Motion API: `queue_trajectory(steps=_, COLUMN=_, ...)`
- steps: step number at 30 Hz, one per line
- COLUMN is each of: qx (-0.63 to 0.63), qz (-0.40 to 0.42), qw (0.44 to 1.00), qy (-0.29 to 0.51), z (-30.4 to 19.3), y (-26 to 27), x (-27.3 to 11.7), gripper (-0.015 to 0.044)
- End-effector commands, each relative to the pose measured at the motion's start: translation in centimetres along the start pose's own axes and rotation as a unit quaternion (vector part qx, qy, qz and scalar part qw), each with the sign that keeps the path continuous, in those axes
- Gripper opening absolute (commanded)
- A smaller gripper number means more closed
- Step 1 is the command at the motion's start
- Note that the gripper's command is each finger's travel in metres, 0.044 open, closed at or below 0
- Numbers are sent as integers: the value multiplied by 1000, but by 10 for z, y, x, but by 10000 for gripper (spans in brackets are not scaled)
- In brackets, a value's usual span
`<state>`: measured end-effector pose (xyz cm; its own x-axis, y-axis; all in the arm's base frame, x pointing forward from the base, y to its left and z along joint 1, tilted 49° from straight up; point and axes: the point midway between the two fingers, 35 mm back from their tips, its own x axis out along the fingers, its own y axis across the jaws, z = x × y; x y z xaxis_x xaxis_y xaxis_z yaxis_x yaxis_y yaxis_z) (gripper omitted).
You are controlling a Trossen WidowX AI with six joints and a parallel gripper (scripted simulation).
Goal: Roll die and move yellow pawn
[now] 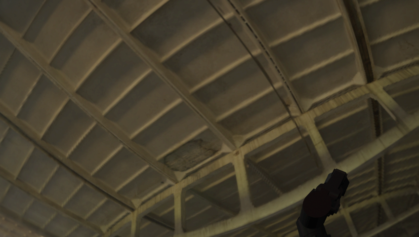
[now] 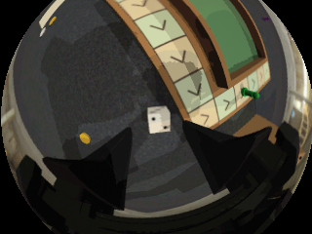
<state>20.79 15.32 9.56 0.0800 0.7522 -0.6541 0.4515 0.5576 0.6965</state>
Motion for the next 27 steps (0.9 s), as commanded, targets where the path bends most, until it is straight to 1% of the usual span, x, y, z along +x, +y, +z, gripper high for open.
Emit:
queue_trajectory(steps=1, qx=5, qz=-4, qw=1000, qy=1, z=0, y=-4, x=8, gripper=275)
queue_trajectory(steps=14, qx=6, qz=-3, qw=1000, qy=2, z=-1, y=-4, x=26, gripper=275)
queue_trajectory(steps=19, qx=6, qz=-3, qw=1000, qy=2, z=-1, y=-4, x=26, gripper=144)
queue_trajectory(steps=27, qx=6, qz=-3, qw=1000, qy=2, z=-1, y=-4, x=26, gripper=90)
